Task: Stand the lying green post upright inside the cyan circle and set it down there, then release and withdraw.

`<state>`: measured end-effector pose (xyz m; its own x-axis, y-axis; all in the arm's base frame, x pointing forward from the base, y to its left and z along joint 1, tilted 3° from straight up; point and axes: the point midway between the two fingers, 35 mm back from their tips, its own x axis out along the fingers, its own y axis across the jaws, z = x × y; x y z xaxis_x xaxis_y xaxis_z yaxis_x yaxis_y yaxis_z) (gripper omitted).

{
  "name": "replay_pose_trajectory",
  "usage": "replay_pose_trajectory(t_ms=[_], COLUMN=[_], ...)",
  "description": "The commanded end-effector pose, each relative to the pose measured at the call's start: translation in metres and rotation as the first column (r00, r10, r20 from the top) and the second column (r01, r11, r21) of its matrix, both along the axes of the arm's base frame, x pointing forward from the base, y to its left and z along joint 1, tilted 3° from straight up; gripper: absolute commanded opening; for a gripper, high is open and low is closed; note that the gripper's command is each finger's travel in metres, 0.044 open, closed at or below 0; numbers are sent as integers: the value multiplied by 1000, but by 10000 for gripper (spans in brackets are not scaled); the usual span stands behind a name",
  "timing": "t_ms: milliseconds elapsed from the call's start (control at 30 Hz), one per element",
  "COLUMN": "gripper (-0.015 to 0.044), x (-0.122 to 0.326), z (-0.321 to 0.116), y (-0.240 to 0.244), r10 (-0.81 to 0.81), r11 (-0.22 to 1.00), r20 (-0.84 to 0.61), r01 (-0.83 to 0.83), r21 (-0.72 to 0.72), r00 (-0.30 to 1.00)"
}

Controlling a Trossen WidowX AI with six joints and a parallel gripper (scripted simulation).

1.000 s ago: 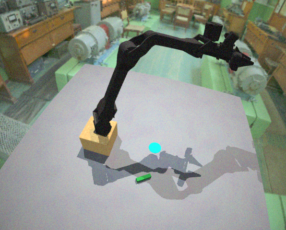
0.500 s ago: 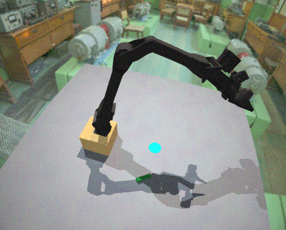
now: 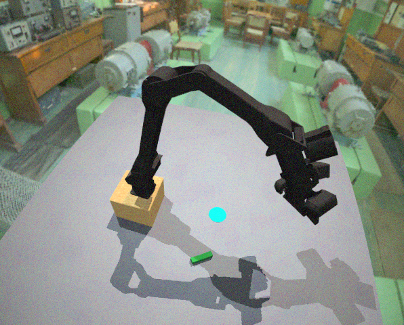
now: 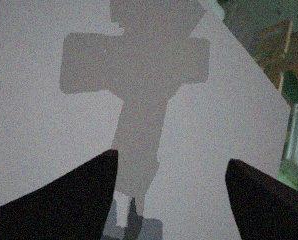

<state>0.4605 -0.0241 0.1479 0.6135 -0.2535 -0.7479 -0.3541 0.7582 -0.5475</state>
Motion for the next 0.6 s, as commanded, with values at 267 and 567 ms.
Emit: replay_pose_trajectory(t_ms=[267,567], gripper=[233,233], x=[-102,-189], z=[-65,-92], y=[-65,-81], r10=[65,165], r11=[997,970], r20=[-405,-604], r01=[-39,-18], r21=[71,241], r00=[912,780])
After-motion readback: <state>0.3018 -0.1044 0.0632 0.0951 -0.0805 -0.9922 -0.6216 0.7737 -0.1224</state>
